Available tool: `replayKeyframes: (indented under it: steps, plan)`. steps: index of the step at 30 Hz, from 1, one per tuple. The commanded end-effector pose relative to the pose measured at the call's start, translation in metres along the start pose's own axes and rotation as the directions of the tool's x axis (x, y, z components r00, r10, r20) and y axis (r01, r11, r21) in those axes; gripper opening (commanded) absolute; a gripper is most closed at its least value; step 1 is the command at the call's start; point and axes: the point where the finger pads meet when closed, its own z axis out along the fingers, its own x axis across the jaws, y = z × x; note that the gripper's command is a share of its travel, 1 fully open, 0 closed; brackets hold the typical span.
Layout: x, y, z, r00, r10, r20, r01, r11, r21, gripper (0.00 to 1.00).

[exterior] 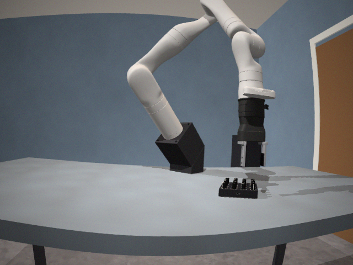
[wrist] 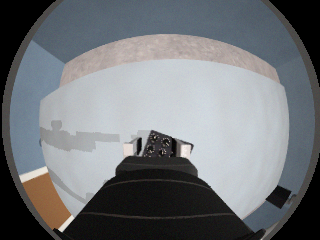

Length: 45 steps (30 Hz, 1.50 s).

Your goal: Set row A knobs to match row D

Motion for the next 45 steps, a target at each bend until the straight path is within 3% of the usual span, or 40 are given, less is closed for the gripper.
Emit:
replayKeyframes:
  steps: [1, 18, 19, 45]
  plan:
    - [-0.0031, -0.0015, 0.0, 1.0, 0.013, -0.007, -0.013, 1.0, 0.007, 1.0]
    - [-0.0056, -0.0025, -0.0012, 0.998, 0.061, -0.013, -0.061, 0.998, 0.007, 1.0]
    - [-0.0056, -0.0025, -0.0012, 0.998, 0.061, -0.013, -0.061, 0.998, 0.007, 0.46]
    - [-0.0056, -0.0025, -0.0012, 0.998, 0.061, -0.013, -0.061, 0.998, 0.007, 0.46]
